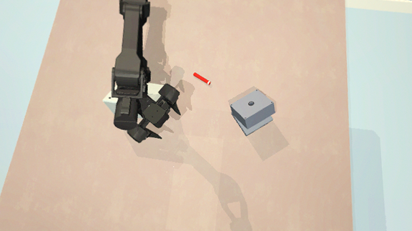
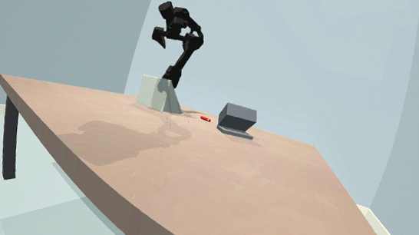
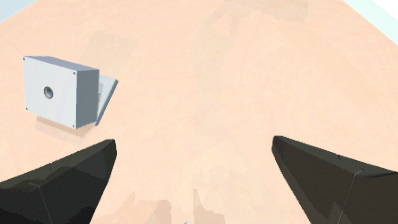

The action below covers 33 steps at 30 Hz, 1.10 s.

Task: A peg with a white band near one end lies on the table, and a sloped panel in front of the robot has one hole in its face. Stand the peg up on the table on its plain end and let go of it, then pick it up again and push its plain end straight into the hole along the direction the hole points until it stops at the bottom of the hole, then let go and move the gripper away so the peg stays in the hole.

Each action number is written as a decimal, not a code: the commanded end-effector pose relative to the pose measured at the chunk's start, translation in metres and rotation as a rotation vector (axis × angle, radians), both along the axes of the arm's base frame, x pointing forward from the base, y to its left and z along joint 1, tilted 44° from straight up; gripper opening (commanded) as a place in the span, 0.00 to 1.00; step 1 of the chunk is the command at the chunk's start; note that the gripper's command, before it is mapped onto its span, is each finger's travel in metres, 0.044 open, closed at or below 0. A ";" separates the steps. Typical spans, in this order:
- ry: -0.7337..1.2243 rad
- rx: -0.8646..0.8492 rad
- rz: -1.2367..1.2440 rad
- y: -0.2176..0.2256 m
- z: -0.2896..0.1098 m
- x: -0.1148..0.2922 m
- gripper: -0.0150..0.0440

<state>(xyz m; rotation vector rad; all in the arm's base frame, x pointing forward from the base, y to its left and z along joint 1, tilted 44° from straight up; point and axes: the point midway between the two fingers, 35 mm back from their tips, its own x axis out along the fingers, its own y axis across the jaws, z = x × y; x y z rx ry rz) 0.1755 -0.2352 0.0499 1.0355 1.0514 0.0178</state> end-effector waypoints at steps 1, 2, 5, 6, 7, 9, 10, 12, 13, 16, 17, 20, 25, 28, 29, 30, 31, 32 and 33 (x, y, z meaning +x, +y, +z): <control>-0.046 -0.046 0.103 0.012 0.001 0.011 1.00; -0.059 -0.060 0.132 0.015 0.002 0.014 1.00; -0.097 -0.103 0.218 0.023 0.004 0.023 1.00; -0.110 -0.117 0.247 0.026 0.005 0.025 1.00; -0.123 -0.131 0.275 0.029 0.006 0.028 1.00; -0.150 -0.159 0.333 0.035 0.007 0.034 1.00; -0.164 -0.172 0.361 0.038 0.008 0.036 1.00; -0.192 -0.199 0.419 0.044 0.009 0.041 1.00; -0.206 -0.212 0.447 0.047 0.010 0.044 1.00; -0.249 -0.251 0.533 0.057 0.012 0.051 1.00; -0.264 -0.264 0.561 0.060 0.013 0.053 1.00; -0.310 -0.301 0.647 0.070 0.015 0.060 1.00; -0.389 -0.361 0.789 0.087 0.018 0.070 1.00; -0.439 -0.395 0.873 0.098 0.020 0.076 1.00; -0.456 -0.406 0.901 0.101 0.021 0.077 1.00; -0.473 -0.417 0.929 0.105 0.022 0.079 1.00; -0.490 -0.428 0.957 0.109 0.022 0.081 1.00; -0.508 -0.439 0.985 0.112 0.023 0.082 1.00; -0.526 -0.450 1.013 0.116 0.024 0.084 1.00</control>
